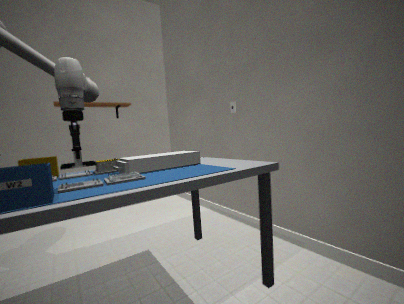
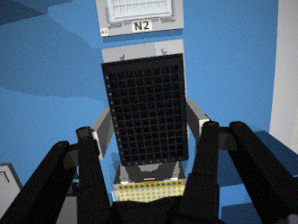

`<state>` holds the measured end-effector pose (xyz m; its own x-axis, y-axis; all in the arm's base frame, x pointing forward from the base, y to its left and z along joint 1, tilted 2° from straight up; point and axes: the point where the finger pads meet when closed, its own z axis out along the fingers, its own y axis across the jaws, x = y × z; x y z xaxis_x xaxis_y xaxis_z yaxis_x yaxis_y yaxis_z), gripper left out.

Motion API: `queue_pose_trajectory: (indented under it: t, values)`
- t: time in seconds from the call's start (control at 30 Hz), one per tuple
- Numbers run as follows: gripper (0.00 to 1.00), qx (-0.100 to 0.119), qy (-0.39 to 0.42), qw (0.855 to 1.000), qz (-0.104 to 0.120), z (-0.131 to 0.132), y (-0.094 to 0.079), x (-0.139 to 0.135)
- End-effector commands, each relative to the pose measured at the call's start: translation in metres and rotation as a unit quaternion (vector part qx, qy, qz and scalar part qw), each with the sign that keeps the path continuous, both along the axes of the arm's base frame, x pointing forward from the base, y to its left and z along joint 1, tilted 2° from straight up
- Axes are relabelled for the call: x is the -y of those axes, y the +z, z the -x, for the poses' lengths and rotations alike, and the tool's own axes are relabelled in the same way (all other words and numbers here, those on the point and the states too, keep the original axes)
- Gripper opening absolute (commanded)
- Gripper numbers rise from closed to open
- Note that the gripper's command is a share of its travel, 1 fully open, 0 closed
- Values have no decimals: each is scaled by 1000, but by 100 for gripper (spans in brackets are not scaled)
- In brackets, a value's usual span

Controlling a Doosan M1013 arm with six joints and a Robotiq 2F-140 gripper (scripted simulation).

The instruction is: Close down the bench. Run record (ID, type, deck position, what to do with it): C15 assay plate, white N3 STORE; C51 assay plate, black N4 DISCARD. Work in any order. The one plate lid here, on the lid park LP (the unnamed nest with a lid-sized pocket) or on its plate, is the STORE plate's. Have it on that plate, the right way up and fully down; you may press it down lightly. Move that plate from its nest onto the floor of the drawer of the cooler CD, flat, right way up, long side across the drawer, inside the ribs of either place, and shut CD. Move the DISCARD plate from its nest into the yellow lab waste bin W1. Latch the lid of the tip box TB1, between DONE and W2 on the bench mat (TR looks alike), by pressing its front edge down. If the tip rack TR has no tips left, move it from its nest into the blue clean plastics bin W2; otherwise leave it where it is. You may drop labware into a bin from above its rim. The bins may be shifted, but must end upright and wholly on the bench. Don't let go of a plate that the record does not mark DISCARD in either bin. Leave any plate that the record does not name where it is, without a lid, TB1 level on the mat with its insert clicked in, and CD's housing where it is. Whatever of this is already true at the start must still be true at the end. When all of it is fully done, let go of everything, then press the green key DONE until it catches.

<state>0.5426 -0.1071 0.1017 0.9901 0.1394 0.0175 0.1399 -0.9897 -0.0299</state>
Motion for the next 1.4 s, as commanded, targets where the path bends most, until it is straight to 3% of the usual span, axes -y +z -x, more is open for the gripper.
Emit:
queue_pose_trajectory:
  t: [0.0,1.37]
  values:
    - [0,0,0,1000,0,0,1,0]
    - [0,0,0,1000,0,1,51,2]
